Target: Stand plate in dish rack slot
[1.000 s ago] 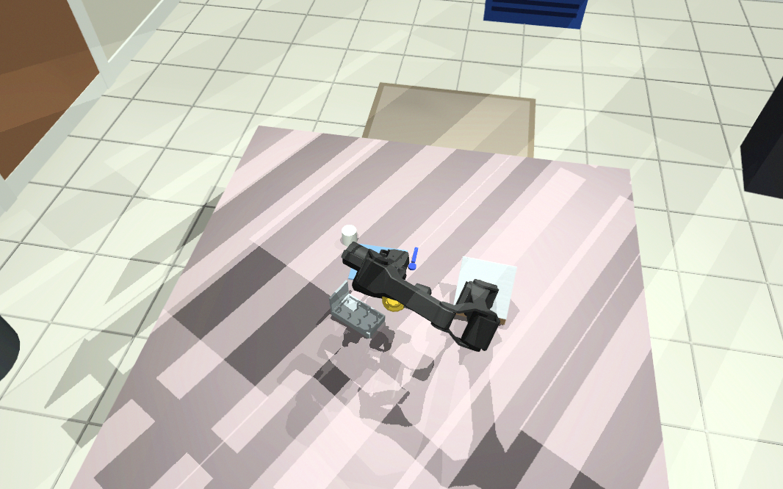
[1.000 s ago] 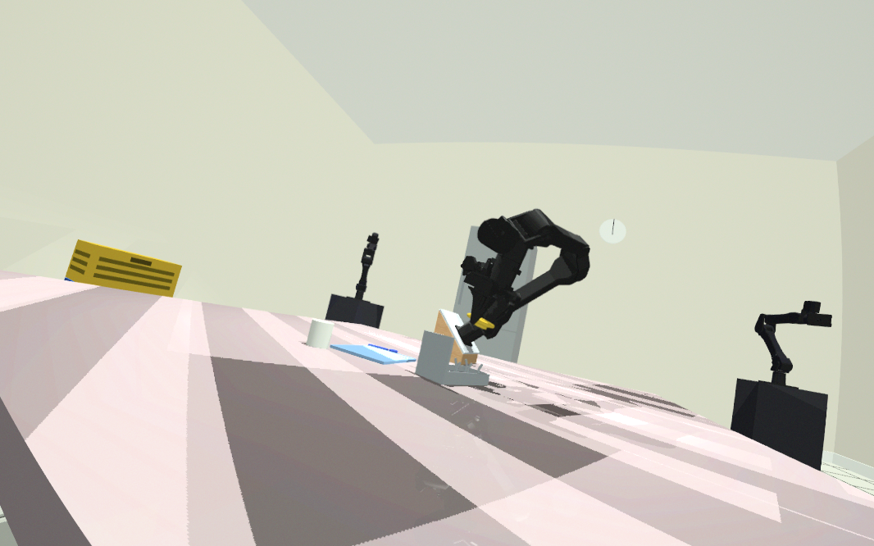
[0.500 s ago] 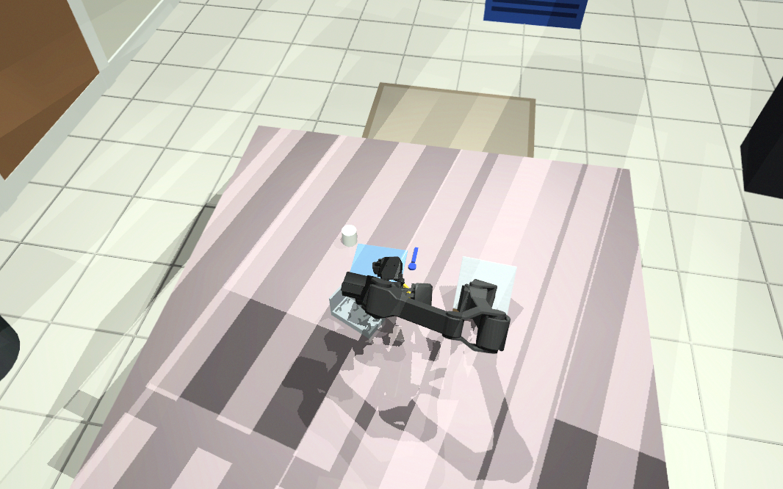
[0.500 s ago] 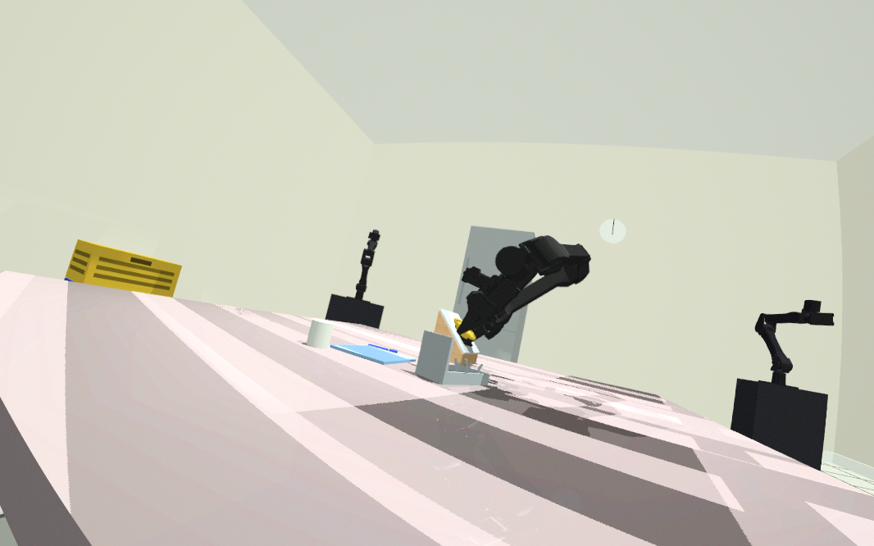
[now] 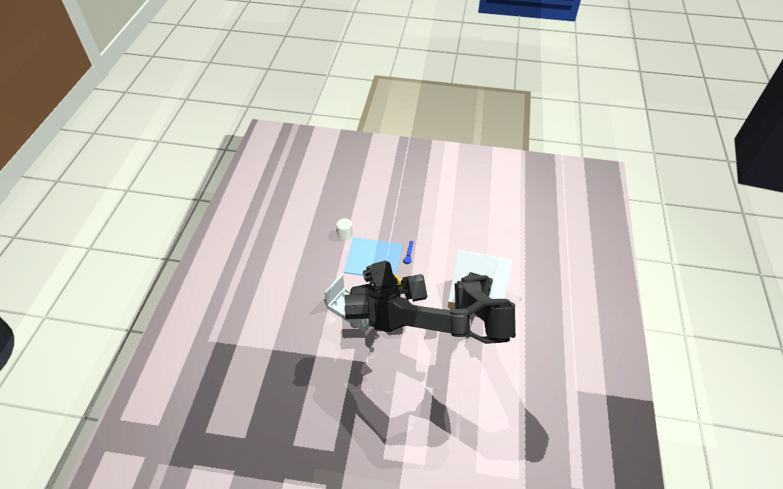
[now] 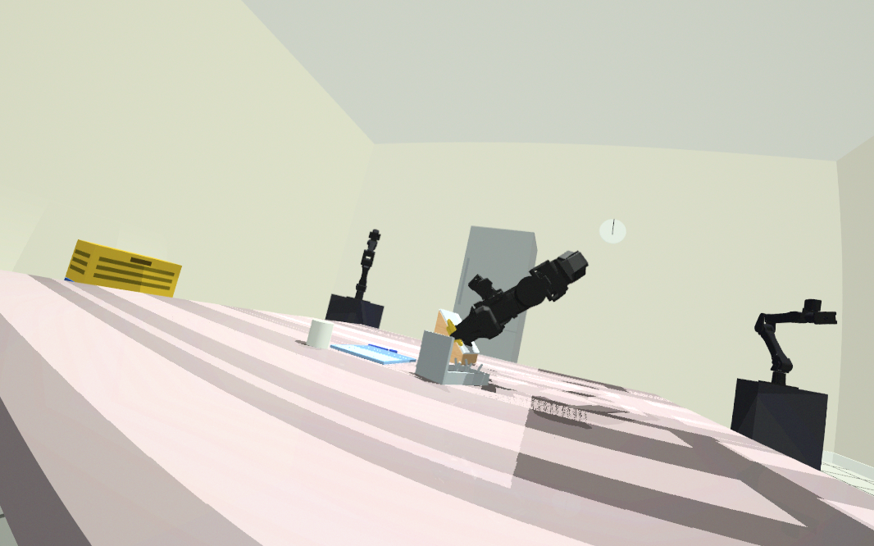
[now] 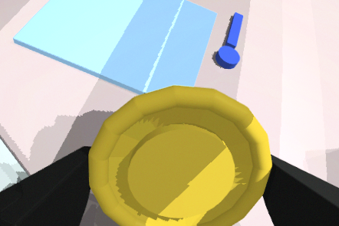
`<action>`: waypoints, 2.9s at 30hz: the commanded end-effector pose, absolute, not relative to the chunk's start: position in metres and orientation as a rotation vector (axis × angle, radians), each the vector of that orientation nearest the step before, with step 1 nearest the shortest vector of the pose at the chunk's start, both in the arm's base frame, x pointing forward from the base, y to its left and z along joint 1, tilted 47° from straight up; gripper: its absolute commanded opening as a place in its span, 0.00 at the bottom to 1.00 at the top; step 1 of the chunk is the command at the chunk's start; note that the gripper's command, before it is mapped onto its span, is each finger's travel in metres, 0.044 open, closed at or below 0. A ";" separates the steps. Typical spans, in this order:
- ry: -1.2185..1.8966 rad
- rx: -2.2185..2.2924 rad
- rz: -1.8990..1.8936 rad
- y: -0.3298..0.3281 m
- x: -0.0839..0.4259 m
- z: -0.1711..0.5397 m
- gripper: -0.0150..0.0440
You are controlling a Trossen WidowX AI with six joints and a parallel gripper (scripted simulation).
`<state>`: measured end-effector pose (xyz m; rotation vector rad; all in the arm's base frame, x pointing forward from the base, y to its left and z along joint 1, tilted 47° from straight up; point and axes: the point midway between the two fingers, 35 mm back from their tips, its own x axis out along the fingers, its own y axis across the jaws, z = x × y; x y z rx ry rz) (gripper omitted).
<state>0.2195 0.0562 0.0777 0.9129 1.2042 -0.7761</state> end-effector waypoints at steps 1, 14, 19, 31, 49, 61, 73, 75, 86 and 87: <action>1.118 0.871 -0.737 0.058 0.223 0.077 0.25; 0.861 0.757 -0.599 0.071 0.232 0.080 0.25; 0.761 0.733 -0.545 0.076 0.234 0.084 0.25; 0.528 0.719 -0.420 0.090 0.232 0.097 0.25; 0.210 0.799 -0.263 0.102 0.211 0.122 0.25; 0.186 0.810 -0.253 0.102 0.209 0.124 0.25; 0.191 0.805 -0.253 0.114 0.217 0.110 0.25; 0.191 0.807 -0.253 0.116 0.219 0.108 0.25; 0.188 0.820 -0.250 0.121 0.233 0.097 0.25; 0.187 0.820 -0.249 0.121 0.234 0.097 0.25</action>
